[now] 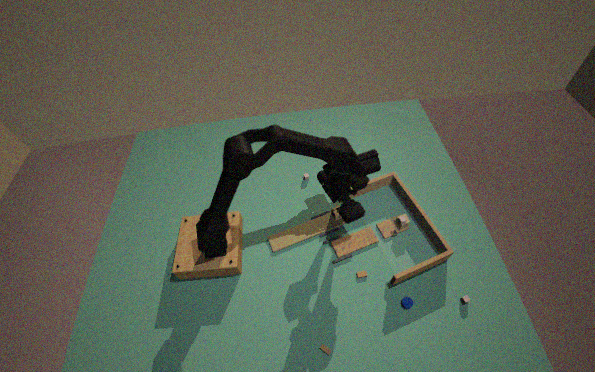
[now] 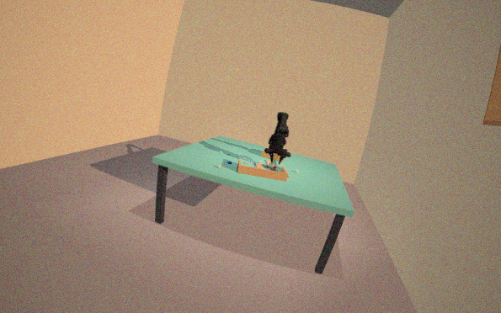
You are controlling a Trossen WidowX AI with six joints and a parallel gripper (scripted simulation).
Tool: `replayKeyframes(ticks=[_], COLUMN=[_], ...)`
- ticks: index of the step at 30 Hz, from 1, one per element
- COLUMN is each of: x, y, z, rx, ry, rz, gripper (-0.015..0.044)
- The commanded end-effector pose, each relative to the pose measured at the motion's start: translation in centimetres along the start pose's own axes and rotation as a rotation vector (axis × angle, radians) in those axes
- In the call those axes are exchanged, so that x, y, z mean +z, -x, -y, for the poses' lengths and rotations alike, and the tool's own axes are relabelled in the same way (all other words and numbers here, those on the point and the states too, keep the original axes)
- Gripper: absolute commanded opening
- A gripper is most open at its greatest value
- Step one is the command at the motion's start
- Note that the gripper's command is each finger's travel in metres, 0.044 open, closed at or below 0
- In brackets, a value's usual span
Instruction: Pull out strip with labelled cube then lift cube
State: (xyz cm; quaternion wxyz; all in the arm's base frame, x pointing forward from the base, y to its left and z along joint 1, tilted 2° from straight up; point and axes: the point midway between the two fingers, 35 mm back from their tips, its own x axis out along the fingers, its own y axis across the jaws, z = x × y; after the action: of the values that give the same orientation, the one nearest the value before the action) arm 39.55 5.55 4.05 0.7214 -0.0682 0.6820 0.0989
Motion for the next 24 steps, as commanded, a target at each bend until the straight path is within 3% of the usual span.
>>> replayKeyframes(ticks=[1,22,24], x=[-0.3,-0.4,-0.3], y=[-1.0,-3.3,-3.1], z=[0.0,0.0,-0.1], rx=[-0.002,-0.002,0.001], ry=[-0.004,-0.004,0.0], rz=[-0.01,-0.01,-0.005], gripper=[0.025,0.025,0.0198])
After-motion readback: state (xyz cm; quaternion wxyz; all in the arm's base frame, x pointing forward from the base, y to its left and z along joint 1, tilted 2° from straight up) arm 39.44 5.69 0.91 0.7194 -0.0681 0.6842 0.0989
